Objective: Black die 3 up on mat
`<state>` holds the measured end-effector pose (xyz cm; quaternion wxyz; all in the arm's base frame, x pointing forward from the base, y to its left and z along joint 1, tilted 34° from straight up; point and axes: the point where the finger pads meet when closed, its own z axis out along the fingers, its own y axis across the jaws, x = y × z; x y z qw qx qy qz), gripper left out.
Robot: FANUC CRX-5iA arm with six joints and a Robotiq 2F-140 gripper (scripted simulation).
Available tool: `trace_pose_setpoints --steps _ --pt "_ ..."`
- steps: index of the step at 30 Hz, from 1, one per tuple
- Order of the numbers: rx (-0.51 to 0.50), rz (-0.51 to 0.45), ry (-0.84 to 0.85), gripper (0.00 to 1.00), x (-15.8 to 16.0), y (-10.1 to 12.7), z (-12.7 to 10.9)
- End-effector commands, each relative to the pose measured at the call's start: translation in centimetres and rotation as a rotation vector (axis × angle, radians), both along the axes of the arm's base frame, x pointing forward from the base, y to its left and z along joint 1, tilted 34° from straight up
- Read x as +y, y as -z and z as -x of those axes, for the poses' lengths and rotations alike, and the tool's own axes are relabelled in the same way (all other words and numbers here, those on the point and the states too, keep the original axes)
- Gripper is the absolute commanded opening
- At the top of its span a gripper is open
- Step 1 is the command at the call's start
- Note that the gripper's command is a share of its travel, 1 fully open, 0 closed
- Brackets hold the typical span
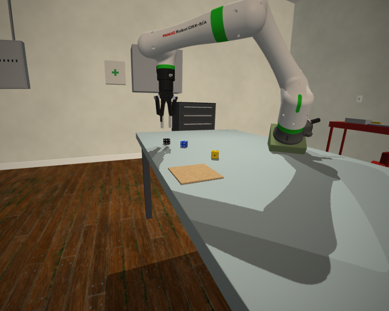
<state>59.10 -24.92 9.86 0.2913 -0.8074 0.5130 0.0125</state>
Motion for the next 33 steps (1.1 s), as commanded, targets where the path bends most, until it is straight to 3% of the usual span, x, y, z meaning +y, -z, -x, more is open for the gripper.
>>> trace_pose_setpoints --steps 1,33 --pt "0.000 0.000 0.000 0.35 -0.02 -0.02 0.00" --pt "-0.001 0.000 0.000 0.35 0.23 0.42 -0.15"
